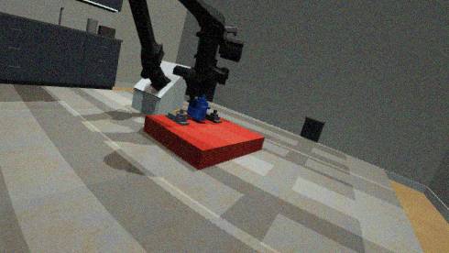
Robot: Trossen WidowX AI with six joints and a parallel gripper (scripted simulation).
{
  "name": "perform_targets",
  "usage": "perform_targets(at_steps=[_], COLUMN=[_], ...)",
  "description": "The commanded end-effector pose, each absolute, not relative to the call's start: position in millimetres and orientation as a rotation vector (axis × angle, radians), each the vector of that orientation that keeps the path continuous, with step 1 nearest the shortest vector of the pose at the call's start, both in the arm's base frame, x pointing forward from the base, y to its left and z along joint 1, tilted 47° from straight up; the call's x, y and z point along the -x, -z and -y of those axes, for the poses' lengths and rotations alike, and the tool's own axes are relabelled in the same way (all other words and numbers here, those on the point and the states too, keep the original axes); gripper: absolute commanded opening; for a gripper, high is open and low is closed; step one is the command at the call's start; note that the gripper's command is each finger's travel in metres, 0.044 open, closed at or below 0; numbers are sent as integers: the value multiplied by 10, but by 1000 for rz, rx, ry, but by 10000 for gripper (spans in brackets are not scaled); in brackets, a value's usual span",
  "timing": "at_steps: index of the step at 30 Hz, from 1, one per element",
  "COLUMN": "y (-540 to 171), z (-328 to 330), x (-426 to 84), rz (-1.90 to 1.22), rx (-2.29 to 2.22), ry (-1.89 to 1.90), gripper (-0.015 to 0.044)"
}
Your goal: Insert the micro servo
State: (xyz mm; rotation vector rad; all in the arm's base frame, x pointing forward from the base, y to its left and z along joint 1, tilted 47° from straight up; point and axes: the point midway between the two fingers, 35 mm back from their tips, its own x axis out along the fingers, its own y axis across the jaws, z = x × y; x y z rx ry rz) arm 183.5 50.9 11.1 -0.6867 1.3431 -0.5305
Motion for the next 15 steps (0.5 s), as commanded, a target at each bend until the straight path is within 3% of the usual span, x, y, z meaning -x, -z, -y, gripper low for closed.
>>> perform_targets(at_steps=[1,15], y=[-117,-50], z=[-509,-440], x=[-1850,-1867], rz=[-1337,-1337], rx=[691,691], ry=[528,528], gripper=[0,0])
